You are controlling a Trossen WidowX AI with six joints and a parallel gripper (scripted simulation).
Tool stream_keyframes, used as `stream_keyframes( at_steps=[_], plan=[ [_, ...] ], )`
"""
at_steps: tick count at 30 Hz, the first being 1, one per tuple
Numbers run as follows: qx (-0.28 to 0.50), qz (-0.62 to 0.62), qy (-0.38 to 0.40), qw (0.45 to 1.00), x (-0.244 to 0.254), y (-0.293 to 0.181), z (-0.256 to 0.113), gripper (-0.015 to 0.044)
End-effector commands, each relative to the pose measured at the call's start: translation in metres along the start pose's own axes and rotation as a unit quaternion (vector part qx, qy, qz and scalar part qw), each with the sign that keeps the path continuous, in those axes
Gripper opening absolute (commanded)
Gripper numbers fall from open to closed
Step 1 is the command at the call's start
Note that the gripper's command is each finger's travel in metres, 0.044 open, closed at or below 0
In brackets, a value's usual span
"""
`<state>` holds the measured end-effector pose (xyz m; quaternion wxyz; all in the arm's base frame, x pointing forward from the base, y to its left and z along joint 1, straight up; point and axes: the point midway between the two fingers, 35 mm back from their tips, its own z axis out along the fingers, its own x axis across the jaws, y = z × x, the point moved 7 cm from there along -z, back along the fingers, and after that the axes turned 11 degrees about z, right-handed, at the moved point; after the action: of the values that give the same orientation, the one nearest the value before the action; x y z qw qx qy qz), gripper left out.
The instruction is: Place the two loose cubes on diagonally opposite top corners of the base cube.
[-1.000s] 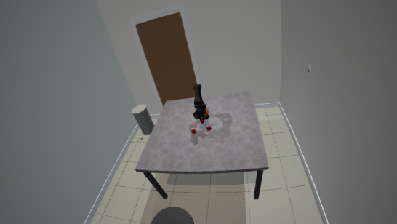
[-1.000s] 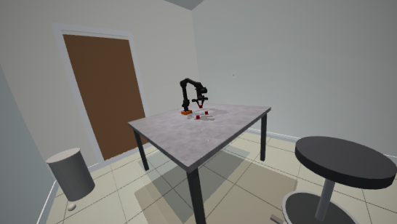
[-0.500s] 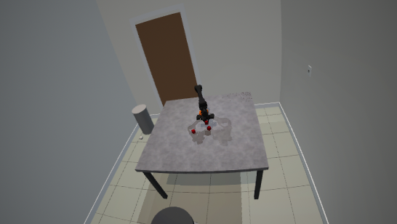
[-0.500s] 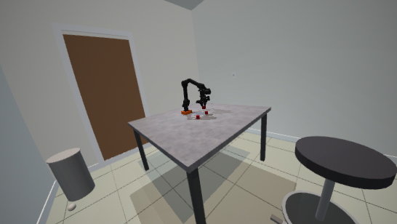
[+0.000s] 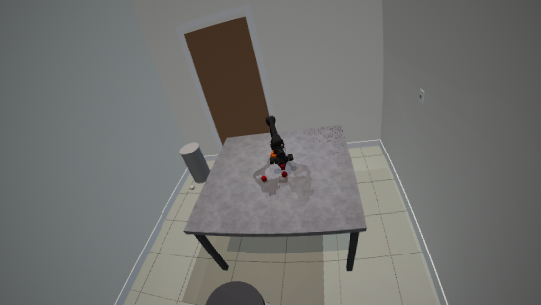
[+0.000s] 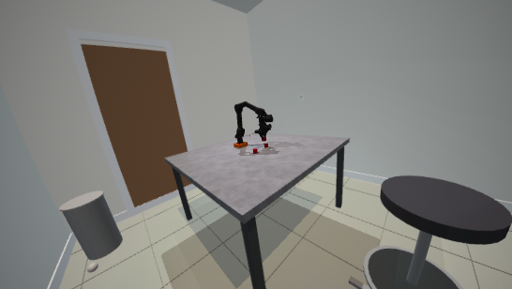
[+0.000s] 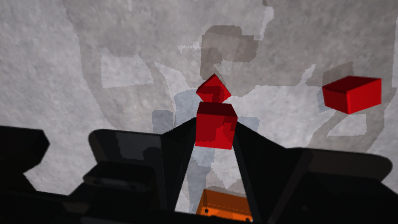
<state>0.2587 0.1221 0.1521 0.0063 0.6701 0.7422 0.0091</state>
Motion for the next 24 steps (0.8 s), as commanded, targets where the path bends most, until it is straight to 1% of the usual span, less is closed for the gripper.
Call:
stream_keyframes(
  at_steps=[1, 13, 24],
  plan=[
    [0.000, -0.004, 0.002, 1.000, 0.001, 0.000, 0.002, 0.0105],
    [0.000, -0.007, 0.002, 1.000, 0.001, 0.000, 0.026, 0.0105],
    [0.000, -0.005, 0.002, 1.000, 0.001, 0.000, 0.029, 0.0105]
  ],
)
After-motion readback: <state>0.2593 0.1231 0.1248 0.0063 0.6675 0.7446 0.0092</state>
